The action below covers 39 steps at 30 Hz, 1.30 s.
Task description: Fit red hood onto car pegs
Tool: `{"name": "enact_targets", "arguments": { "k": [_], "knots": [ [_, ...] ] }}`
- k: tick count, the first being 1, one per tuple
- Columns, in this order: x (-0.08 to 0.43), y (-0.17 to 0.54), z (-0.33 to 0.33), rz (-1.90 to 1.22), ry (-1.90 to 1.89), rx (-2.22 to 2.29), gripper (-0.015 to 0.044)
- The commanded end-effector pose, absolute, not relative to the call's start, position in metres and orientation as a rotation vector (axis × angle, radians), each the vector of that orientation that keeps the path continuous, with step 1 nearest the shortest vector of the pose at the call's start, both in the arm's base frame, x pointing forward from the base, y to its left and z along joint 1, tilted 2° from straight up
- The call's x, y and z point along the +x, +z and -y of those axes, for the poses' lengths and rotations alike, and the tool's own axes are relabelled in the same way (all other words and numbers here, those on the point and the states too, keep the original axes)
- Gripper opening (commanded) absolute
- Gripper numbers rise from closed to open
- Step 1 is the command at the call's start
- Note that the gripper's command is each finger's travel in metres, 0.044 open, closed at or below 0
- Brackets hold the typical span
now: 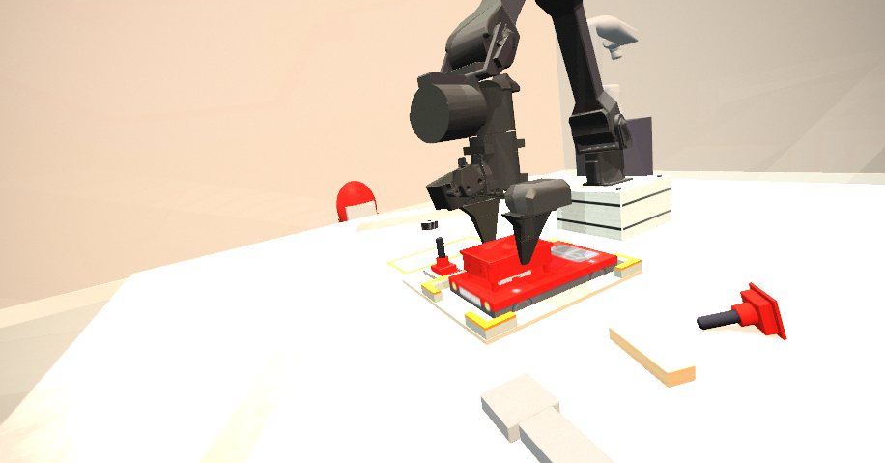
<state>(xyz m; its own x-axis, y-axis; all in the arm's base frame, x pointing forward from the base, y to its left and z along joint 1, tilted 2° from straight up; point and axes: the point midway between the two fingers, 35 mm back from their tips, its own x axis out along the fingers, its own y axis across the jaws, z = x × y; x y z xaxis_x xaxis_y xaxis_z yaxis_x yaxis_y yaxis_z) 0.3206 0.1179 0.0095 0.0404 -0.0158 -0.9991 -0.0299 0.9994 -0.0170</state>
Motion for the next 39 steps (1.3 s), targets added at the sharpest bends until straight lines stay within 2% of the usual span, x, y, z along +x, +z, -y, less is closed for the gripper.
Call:
{"name": "enact_targets", "arguments": {
  "k": [1, 27, 39],
  "knots": [
    [0.3207, 0.0065, -0.1172, -1.530, 0.005, -0.037, 0.0000],
    [0.3212, -0.0006, -0.1176, -1.529, 0.009, -0.036, 0.0000],
    [0.3209, -0.0014, -0.1176, -1.531, 0.009, -0.037, 0.0315]
  ]
}}
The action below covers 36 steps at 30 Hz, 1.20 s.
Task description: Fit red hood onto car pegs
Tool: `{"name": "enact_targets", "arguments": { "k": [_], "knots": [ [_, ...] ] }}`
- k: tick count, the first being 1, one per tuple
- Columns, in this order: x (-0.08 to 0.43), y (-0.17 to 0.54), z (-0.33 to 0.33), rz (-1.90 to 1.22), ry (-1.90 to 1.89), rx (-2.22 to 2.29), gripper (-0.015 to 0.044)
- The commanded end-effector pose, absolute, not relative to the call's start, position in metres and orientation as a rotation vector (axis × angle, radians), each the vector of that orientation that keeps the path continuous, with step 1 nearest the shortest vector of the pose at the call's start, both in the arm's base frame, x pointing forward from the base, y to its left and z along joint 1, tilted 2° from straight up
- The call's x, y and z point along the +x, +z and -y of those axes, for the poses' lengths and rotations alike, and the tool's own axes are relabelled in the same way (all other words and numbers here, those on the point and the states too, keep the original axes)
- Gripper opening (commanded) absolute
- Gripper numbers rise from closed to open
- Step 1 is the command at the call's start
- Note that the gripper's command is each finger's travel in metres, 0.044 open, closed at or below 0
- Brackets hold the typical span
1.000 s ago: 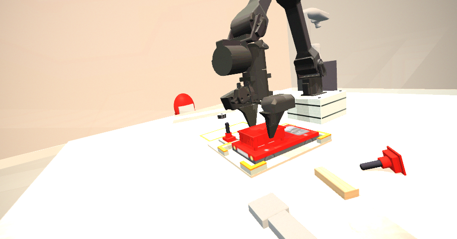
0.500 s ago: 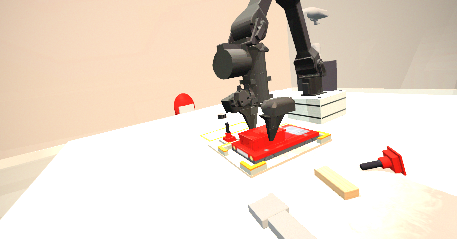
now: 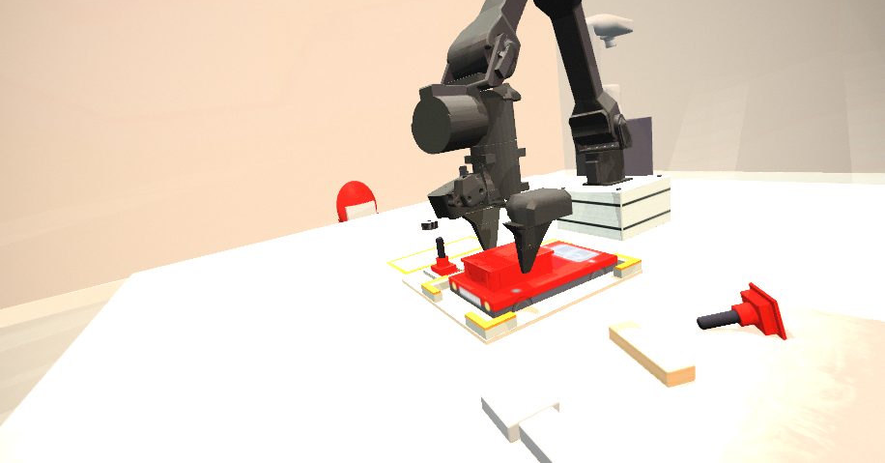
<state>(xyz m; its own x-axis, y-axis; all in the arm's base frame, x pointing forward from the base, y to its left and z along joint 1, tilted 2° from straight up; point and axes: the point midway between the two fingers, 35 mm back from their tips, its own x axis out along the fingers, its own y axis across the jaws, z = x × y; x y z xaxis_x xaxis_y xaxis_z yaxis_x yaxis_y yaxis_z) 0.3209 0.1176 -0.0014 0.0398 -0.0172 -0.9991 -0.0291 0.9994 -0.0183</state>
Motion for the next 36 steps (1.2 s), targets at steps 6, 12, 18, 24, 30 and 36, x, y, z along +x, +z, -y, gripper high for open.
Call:
{"name": "enact_targets", "arguments": {
  "k": [6, 12, 18, 24, 30, 36],
  "knots": [
    [0.321, -0.001, -0.118, -1.531, 0.009, -0.037, 0.0440],
    [0.322, 0.025, -0.119, -1.532, 0.006, -0.040, 0.0440],
    [0.319, 0.071, -0.120, -1.534, -0.001, -0.046, 0.0440],
    [0.319, 0.071, -0.120, -1.534, -0.001, -0.046, 0.0440],
    [0.319, 0.071, -0.120, -1.534, -0.001, -0.046, 0.0440],
    [0.319, 0.071, -0.120, -1.534, -0.001, -0.046, 0.0440]
  ]
}}
